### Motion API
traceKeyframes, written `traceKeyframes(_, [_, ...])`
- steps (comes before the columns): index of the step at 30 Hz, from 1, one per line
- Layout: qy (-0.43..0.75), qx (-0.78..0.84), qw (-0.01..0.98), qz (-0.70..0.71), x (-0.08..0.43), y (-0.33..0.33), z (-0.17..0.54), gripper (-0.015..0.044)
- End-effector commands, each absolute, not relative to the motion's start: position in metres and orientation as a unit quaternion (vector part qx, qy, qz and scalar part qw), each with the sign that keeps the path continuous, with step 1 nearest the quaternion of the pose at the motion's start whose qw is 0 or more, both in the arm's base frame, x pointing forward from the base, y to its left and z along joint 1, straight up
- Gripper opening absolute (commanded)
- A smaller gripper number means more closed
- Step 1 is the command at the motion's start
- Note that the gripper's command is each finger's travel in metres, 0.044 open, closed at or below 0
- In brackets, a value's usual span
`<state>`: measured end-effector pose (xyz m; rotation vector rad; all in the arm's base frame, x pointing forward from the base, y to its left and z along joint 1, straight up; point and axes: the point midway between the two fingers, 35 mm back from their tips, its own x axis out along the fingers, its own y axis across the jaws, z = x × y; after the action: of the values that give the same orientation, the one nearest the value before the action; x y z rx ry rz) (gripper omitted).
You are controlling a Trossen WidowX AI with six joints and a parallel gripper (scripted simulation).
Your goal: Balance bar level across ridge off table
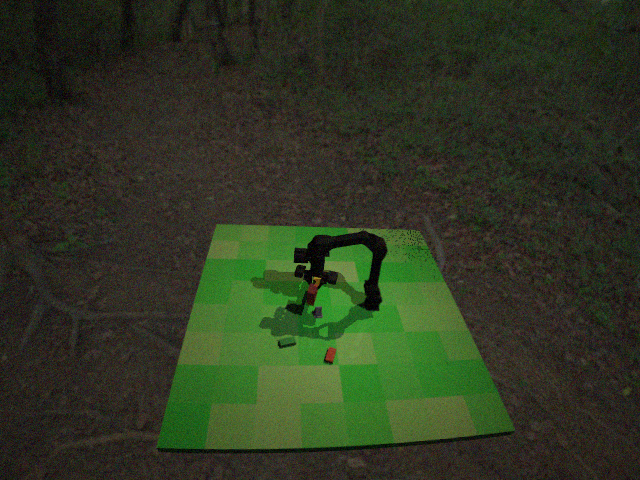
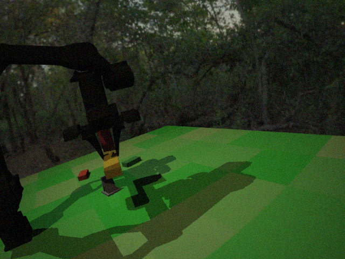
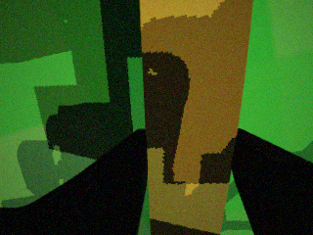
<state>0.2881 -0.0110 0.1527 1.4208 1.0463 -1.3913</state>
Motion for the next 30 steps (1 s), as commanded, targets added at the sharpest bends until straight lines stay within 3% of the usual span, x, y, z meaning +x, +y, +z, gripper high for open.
traceKeyframes(1, [0.463, 0.536, 0.476, -0.521, 0.279, 0.004, 0.153, 0.0])
traceKeyframes(9, [0.534, 0.462, 0.548, -0.448, 0.268, 0.025, 0.151, 0.0])
traceKeyframes(30, [0.535, 0.461, 0.549, -0.447, 0.274, 0.027, 0.123, 0.0])
